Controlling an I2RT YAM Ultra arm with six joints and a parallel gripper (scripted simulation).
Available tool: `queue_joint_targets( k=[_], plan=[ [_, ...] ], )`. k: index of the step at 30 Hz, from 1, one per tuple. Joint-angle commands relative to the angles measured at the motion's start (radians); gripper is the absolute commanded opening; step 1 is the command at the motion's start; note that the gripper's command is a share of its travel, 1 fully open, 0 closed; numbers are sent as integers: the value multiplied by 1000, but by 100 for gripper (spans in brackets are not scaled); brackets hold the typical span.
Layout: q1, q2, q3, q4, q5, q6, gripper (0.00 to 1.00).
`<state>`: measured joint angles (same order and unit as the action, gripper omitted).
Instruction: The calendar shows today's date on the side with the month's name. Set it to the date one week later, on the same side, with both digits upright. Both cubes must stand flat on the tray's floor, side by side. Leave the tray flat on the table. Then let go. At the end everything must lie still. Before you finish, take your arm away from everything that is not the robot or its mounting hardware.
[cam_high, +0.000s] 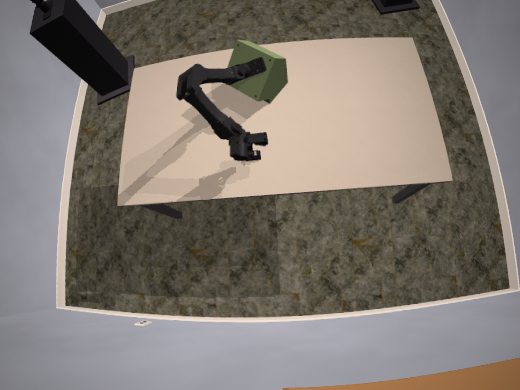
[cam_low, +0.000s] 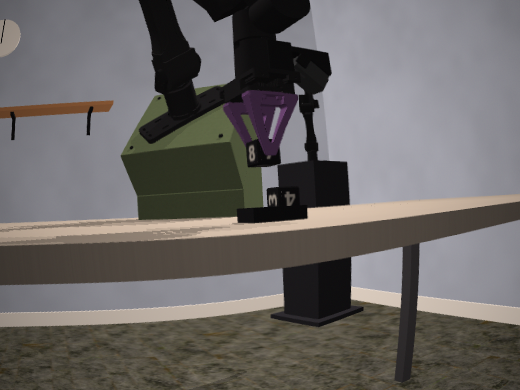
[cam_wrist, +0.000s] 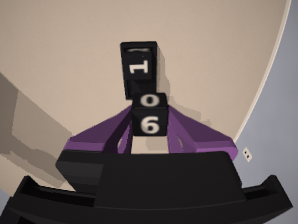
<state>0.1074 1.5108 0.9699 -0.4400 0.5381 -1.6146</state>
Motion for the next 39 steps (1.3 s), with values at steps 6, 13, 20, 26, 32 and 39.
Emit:
queue_joint_targets(
  k=[6, 13, 20, 26, 32, 39],
  plan=[
    [85, -98, 56, -228, 45, 98, 26],
    [88, -101, 58, -235, 46, 101, 26],
    [89, -100, 58, -235, 47, 109, 26],
    [105, -82, 64, -234, 53, 212, 26],
    [147, -37, 77, -231, 70, 479, 26],
    [191, 11, 91, -228, 87, 761, 26]
  ],
)
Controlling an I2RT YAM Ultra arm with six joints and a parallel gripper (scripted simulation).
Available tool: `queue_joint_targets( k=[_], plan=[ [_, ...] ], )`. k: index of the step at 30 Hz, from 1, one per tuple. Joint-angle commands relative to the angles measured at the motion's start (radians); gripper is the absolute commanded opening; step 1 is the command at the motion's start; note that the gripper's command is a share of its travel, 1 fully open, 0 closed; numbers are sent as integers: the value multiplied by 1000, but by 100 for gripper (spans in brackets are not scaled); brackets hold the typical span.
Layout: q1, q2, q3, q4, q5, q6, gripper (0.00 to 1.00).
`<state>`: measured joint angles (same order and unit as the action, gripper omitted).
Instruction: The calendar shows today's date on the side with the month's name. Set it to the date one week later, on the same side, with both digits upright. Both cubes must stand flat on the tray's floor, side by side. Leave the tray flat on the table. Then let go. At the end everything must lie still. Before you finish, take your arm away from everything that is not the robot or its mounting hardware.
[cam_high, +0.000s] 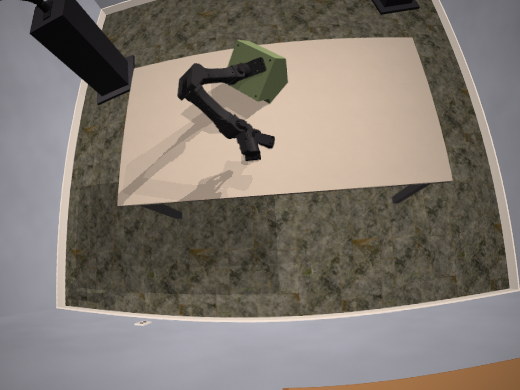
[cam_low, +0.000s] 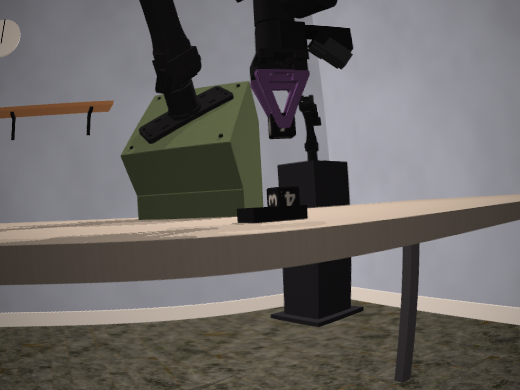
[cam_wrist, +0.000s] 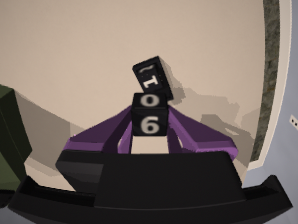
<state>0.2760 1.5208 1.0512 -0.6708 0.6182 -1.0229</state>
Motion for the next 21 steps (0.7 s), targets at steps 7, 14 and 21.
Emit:
queue_joint_targets(
  k=[7, 14, 21],
  plan=[
    [64, 46, 23, 6, 23, 435, 26],
    [108, 93, 37, 9, 40, 714, 26],
    [145, 133, 49, 12, 55, 954, 26]
  ],
)
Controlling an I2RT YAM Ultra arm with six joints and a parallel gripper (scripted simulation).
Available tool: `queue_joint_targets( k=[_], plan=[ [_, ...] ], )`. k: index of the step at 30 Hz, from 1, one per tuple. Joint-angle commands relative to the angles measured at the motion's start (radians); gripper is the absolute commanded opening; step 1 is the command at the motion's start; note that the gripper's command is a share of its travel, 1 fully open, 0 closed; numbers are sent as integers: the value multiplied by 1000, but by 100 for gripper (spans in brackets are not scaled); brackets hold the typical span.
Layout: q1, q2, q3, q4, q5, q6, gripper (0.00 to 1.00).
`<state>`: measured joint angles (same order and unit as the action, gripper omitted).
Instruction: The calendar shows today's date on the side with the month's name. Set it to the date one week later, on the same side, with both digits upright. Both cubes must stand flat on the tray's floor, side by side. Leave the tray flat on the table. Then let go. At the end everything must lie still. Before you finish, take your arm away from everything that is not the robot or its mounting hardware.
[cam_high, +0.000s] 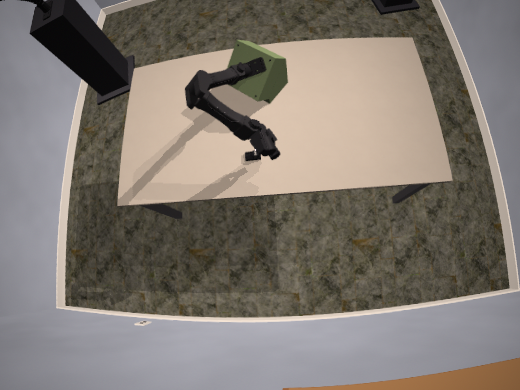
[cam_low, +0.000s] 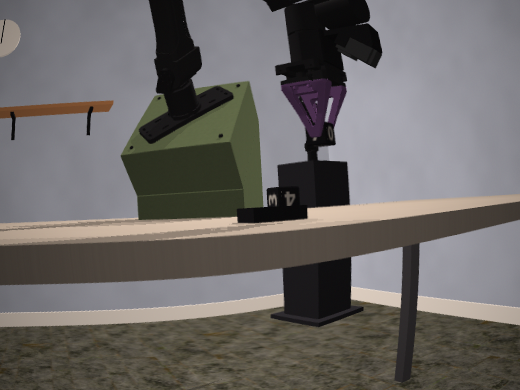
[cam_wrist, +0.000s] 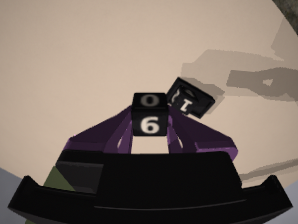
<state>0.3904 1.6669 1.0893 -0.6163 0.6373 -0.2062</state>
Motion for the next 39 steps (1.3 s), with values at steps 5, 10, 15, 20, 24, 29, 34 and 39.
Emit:
queue_joint_targets(
  k=[5, 10, 15, 20, 24, 29, 34, 39],
  plan=[
    [63, 23, 22, -41, 49, 349, 26],
    [91, 53, 31, -39, 60, 527, 26],
    [103, 66, 35, -38, 65, 603, 26],
    [103, 66, 35, -38, 65, 605, 26],
    [103, 66, 35, -38, 65, 605, 26],
    [103, 67, 35, -38, 65, 605, 26],
    [100, 70, 32, -29, 64, 600, 26],
    [85, 82, 23, 4, 59, 583, 26]
  ],
)
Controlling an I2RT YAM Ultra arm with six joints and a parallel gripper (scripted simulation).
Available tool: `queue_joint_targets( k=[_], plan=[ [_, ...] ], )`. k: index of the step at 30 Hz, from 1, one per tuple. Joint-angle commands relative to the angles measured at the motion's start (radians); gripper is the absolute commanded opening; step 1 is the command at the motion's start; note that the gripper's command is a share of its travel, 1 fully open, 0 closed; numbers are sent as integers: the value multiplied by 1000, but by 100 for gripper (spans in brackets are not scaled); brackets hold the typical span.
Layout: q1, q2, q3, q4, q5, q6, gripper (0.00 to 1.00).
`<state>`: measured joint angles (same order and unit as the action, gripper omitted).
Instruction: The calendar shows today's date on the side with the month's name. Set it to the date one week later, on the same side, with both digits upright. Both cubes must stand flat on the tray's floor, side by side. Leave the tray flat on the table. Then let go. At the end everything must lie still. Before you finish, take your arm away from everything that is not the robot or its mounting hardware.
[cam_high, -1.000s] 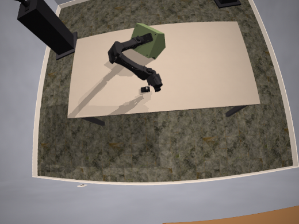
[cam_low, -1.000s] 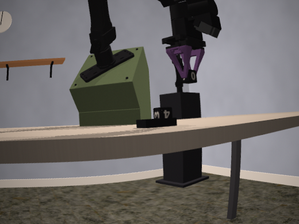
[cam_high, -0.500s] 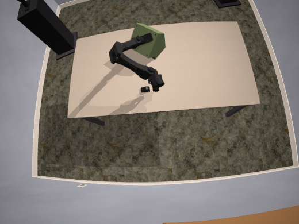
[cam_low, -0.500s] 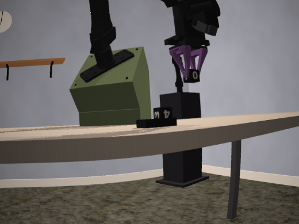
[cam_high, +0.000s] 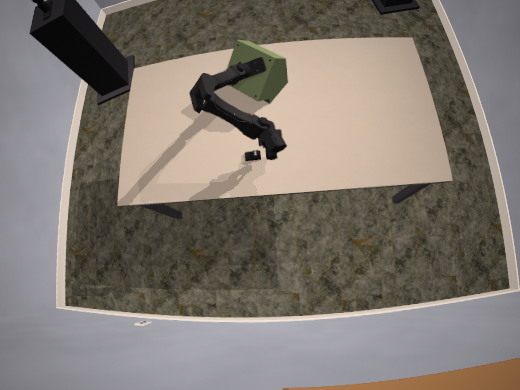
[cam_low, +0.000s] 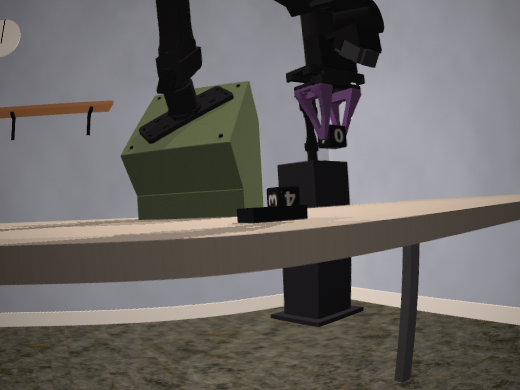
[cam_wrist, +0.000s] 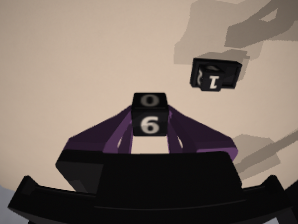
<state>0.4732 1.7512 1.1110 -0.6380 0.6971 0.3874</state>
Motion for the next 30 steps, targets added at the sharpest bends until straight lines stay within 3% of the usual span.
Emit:
queue_joint_targets(
  k=[1, 20, 30],
  plan=[
    [-3, 2, -3, 38, -2, -17, 26],
    [-137, 158, -52, 342, -51, -177, 26],
    [-155, 185, -52, 382, -58, -198, 26]
  ],
)
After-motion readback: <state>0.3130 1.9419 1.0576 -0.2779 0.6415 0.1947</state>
